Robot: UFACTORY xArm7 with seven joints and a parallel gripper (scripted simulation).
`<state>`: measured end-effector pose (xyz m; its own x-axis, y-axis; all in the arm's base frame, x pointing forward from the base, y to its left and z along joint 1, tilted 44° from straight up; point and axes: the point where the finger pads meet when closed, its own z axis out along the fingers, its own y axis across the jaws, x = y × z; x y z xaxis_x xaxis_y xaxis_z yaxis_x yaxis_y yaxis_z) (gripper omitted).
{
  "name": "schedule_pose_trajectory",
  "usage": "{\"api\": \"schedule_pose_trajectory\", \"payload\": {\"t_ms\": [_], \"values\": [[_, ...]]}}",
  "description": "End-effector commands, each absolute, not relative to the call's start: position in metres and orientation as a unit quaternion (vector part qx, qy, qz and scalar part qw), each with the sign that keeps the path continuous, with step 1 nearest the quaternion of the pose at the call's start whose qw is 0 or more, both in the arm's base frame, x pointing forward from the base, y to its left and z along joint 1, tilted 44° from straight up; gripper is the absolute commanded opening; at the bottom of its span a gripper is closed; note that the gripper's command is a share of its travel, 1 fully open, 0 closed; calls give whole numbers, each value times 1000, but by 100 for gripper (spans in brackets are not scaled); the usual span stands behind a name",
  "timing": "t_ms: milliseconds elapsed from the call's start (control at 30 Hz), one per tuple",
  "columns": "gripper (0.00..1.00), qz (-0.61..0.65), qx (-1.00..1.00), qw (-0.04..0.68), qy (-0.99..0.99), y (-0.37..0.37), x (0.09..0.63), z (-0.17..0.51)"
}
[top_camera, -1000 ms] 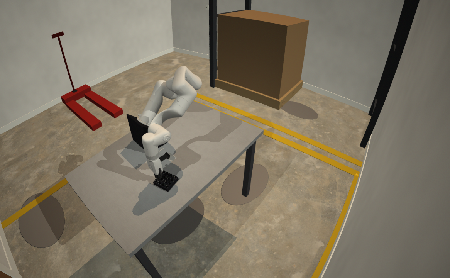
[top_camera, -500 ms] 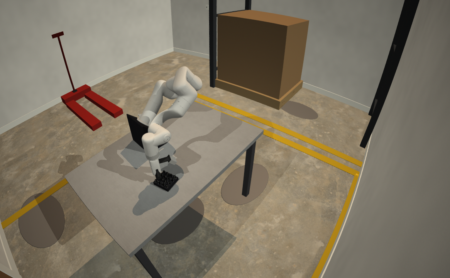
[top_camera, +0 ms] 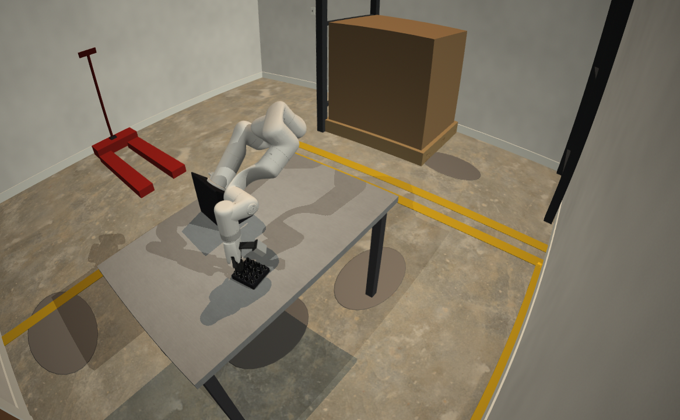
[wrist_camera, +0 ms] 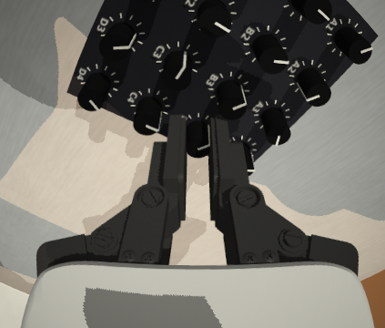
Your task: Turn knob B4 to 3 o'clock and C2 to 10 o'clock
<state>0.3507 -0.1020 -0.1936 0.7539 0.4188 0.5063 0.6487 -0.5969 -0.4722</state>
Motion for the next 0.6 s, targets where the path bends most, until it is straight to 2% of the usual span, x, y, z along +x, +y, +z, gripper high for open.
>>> {"api": "schedule_pose_trajectory", "payload": {"t_ms": [0, 567], "values": [[8, -155, -892, 338, -258, -104, 351, -193], [8, -102, -921, 357, -119, -104, 351, -193]]}}
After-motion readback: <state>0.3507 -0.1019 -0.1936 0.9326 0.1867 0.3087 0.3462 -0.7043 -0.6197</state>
